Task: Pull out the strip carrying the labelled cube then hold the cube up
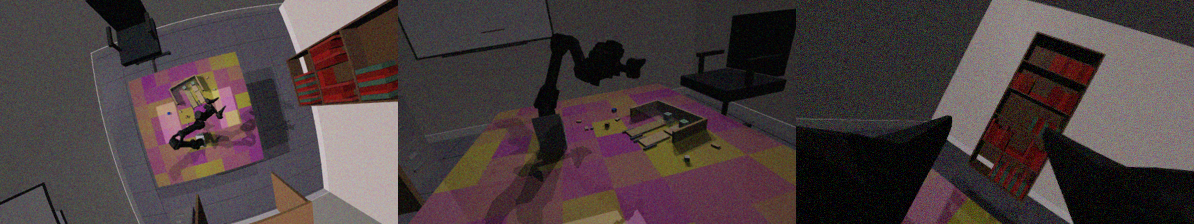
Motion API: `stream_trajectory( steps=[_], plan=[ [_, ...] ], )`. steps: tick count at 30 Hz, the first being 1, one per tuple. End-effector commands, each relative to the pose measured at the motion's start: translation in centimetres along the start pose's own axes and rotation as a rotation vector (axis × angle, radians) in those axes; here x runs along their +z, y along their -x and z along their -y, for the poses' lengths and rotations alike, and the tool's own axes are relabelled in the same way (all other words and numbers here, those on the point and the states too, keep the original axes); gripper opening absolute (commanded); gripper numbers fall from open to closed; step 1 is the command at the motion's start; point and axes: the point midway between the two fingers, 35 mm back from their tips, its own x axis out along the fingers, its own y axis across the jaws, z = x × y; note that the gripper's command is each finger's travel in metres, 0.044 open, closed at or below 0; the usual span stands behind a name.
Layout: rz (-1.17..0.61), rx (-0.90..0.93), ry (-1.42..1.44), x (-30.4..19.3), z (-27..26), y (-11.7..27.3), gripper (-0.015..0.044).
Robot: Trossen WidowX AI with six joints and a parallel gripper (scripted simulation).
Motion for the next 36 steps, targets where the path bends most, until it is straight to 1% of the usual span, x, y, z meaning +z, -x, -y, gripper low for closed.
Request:
stream_trajectory(
  steps=[1, 4, 8, 13, 15, 32, 36],
  plan=[
    [-0.124, 0.304, -0.007, -1.3, -4.3, 3.2, 0.04],
    [-0.218, 0.522, -0.023, -2.2, -7.2, 6.3, 0.04],
    [-0.357, 0.806, -0.059, -3.3, -10.1, 11.7, 0.04],
    [-0.548, 1.151, -0.125, -4.3, -12.1, 19.6, 0.04],
    [-0.601, 1.239, -0.146, -4.4, -12.3, 21.7, 0.04],
    [-0.607, 1.25, -0.149, -4.4, -12.3, 22.0, 0.04],
    [-0.675, 1.254, -0.066, -5.2, -13.7, 20.9, 0.0295]
  ],
)
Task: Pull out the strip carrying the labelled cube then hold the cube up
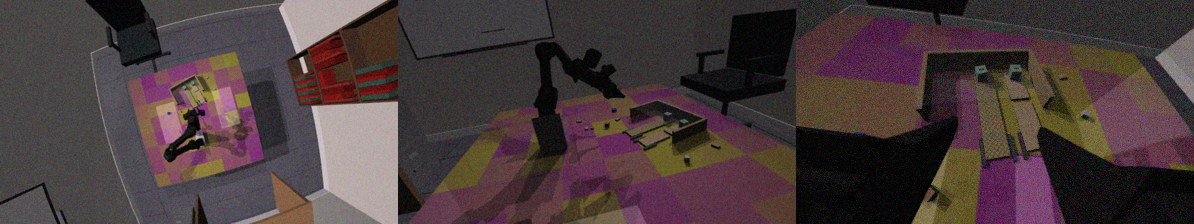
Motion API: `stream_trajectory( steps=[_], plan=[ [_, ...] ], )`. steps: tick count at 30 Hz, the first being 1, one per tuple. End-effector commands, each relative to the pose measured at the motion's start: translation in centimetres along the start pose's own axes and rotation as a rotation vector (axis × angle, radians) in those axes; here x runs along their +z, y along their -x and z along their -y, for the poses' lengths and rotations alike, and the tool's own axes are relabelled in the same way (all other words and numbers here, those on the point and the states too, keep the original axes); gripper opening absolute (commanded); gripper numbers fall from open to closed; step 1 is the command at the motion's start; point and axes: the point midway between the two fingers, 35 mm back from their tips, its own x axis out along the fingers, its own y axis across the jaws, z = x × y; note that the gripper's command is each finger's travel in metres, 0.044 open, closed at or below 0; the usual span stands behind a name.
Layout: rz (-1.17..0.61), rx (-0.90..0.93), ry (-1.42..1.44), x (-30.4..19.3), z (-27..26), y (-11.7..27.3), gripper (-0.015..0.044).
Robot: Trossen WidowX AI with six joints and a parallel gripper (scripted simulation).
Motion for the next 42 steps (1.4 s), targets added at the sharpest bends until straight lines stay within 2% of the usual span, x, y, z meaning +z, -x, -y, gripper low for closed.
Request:
stream_trajectory(
  steps=[1, 11, 20, 42],
  plan=[
    [-0.098, -0.012, 0.034, 0.5, 0.7, -2.0, 0.0269],
    [-0.526, 0.008, 0.155, -1.1, 2.2, -8.2, 0.0006],
    [-0.9, 0.128, 0.258, -4.2, 1.7, -11.3, 0.0],
    [-0.907, 0.131, 0.26, -5.6, 1.5, -12.5, 0.0]
  ],
)
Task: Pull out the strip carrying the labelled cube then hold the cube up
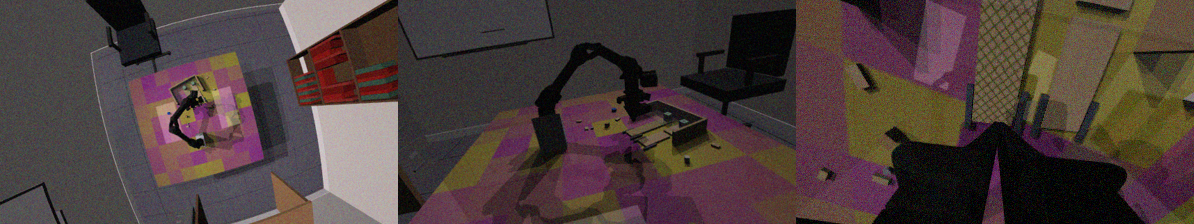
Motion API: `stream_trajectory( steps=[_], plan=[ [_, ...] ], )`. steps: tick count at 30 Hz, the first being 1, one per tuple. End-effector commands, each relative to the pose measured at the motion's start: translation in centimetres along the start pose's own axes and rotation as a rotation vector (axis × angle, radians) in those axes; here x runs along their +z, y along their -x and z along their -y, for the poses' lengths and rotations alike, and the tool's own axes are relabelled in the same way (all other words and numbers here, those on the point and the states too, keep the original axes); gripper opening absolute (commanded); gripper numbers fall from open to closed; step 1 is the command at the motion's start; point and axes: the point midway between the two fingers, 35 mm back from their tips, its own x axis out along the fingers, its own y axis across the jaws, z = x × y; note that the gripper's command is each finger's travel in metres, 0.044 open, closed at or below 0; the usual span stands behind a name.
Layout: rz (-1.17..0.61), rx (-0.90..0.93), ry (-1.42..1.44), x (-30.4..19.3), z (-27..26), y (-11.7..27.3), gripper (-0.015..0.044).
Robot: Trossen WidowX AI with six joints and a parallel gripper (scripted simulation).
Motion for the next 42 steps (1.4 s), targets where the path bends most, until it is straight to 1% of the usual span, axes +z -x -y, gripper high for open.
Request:
stream_trajectory(
  steps=[1, 32, 42],
  plan=[
    [-0.004, 0.002, -0.005, -0.1, 0.0, -0.8, 0.0],
    [-0.004, 0.006, -0.005, -0.2, -0.4, -5.9, 0.0],
    [-0.004, 0.006, -0.005, -0.2, -0.5, -6.0, 0.0]
  ],
)
